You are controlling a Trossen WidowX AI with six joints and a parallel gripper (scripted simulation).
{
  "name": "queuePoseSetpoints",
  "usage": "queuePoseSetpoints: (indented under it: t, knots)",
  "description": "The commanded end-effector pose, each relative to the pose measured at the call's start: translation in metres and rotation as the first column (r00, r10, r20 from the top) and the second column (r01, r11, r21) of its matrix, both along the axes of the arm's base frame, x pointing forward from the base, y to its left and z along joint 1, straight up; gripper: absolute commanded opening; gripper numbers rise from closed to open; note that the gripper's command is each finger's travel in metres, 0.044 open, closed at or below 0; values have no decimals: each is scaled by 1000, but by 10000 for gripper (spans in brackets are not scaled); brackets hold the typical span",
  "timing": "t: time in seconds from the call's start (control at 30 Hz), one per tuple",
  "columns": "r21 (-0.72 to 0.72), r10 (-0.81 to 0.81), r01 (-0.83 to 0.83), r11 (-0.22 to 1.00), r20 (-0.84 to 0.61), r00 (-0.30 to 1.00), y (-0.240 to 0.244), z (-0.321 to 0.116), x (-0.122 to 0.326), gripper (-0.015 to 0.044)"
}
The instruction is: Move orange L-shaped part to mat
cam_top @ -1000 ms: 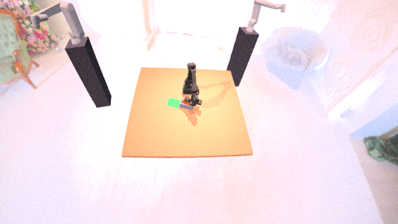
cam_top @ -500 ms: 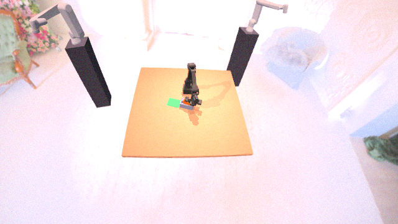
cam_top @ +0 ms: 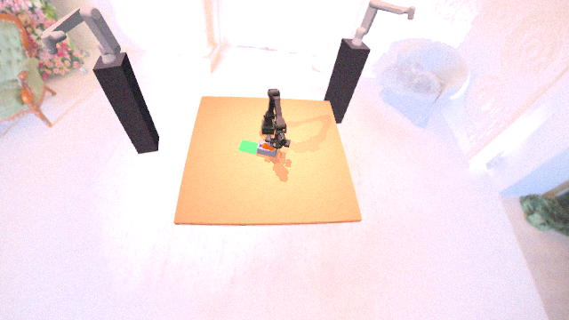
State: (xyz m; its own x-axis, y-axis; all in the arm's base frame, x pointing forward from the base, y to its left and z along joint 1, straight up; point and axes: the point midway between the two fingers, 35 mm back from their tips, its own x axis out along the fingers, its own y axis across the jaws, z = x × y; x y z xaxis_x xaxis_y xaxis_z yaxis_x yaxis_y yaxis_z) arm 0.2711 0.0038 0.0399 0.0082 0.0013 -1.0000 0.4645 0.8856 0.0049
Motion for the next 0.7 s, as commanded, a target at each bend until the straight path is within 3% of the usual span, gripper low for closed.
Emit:
queuePoseSetpoints:
  t: [0.0, 0.1, 0.67]
  knots:
    - [-5, 0, 0, 1000, 26, 1000, -6, 46, 1, 180]
    - [-5, 0, 0, 1000, 26, 1000, -8, 73, -5, 180]
    - [0, -3, 3, 1000, 44, 999, -7, 73, -2, 180]
